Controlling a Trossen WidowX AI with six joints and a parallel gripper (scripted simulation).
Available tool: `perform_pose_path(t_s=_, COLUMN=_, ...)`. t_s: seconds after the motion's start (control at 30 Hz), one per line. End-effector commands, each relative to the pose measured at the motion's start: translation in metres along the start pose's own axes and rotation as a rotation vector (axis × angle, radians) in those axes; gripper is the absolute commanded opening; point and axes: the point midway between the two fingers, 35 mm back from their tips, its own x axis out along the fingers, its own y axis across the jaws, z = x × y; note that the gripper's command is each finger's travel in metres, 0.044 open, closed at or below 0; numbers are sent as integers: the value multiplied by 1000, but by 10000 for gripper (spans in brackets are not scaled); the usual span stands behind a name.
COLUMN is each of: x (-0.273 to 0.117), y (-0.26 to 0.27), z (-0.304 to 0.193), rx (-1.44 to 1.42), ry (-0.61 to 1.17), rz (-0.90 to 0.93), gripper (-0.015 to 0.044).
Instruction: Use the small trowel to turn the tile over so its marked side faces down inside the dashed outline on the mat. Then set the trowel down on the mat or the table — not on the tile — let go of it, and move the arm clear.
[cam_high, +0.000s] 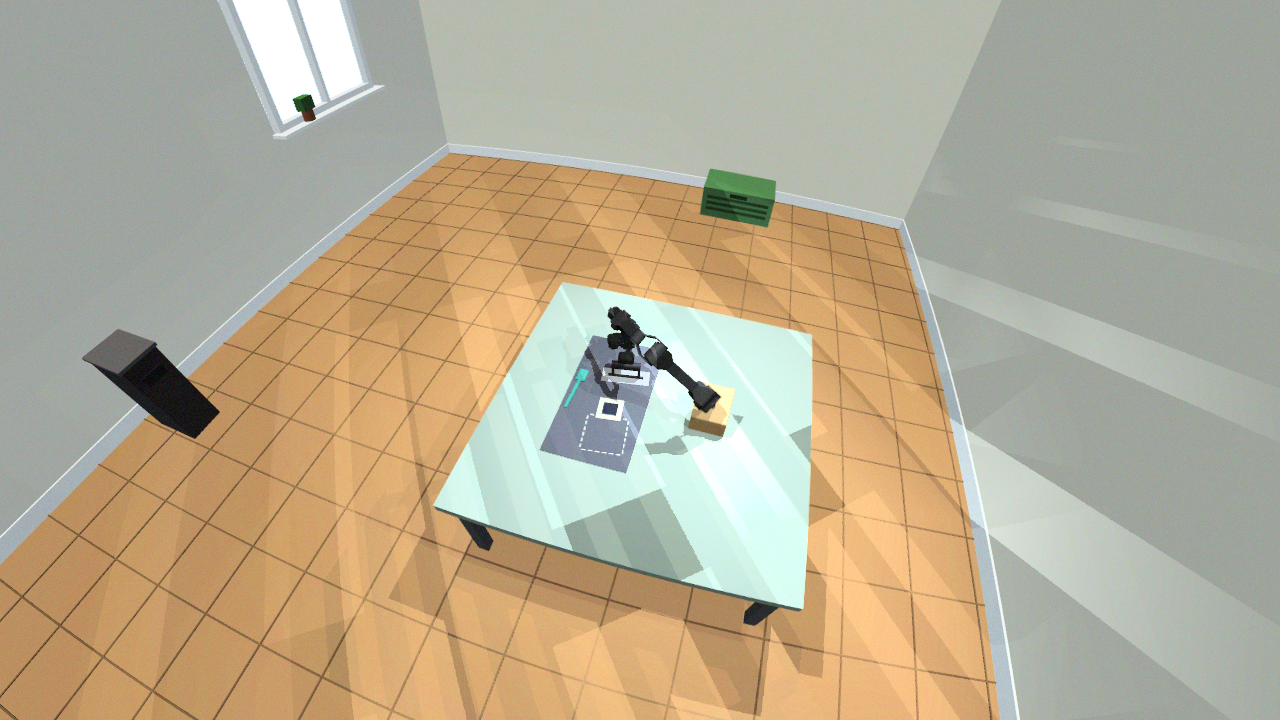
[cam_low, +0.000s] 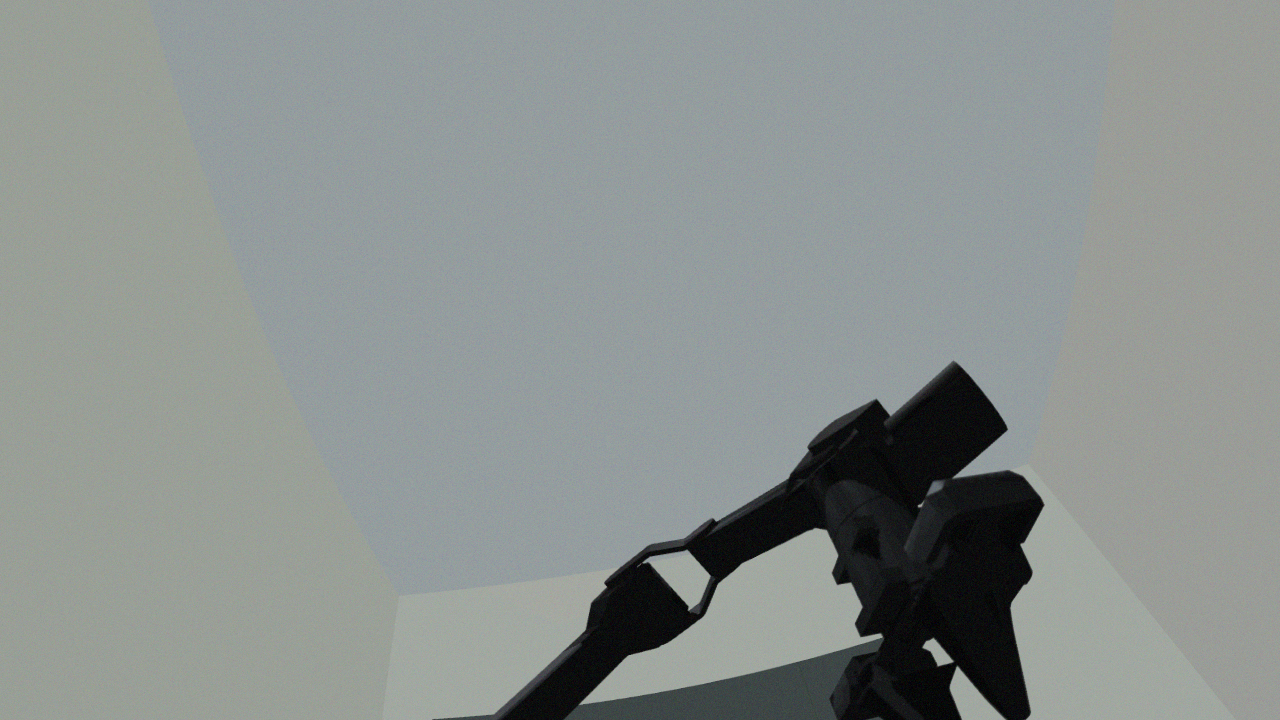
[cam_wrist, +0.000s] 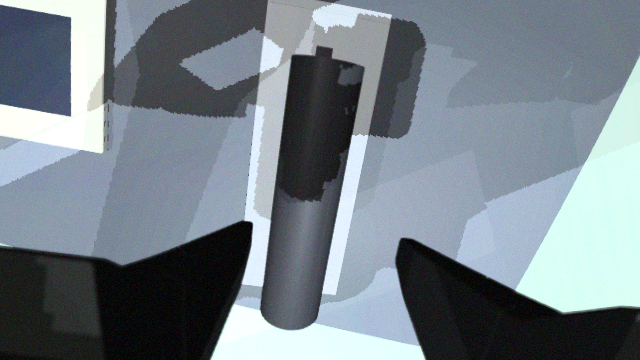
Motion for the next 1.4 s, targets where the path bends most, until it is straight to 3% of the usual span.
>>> perform_pose_path(t_s=0.0, x=-4, y=8, z=5, rx=23, ry=-2, rz=6, gripper=270)
perform_pose_path(t_s=1.17, x=41, y=7, z=6, rx=23, ry=-2, rz=7, gripper=270)
perform_pose_path(t_s=1.3, x=41, y=7, z=6, rx=23, ry=-2, rz=7, gripper=165)
perform_pose_path(t_s=1.37, x=41, y=7, z=6, rx=23, ry=-2, rz=7, gripper=152)
